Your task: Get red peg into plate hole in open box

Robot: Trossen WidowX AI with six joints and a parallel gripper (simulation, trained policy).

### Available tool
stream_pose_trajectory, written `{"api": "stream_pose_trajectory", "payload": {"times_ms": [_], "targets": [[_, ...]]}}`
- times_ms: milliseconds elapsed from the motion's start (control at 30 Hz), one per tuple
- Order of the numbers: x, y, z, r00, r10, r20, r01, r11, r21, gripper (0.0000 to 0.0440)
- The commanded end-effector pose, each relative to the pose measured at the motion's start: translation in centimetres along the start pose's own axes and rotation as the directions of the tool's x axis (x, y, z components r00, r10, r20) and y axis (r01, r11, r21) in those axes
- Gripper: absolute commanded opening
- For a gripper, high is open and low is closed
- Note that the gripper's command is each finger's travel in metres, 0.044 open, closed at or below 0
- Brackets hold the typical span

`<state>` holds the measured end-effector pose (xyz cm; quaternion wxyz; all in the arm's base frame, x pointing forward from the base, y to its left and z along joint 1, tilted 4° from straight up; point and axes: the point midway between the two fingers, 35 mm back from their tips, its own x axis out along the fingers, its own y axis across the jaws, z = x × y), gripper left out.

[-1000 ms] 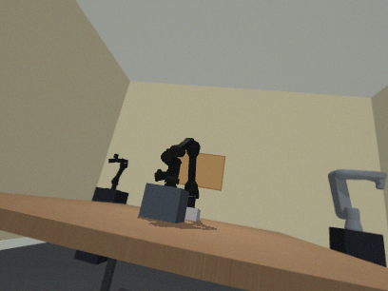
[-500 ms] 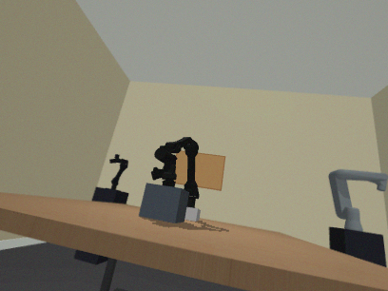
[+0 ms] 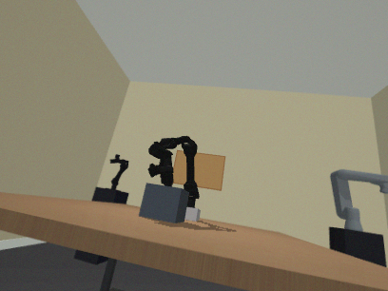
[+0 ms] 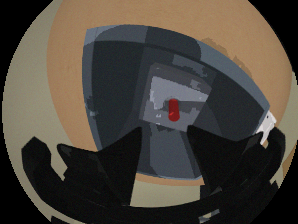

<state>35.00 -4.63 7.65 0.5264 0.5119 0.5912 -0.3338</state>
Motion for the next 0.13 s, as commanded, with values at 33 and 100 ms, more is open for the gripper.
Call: {"api": "stream_pose_trajectory", "payload": {"times_ms": [33,100], "targets": [[-0.76,0.39,0.2,1.0,0.022,-0.021,-0.022,1.0,0.006,0.0251],[-1.11,0.52,0.32,0.999,0.031,-0.027,-0.031,0.999,0.011,0.0256]]}}
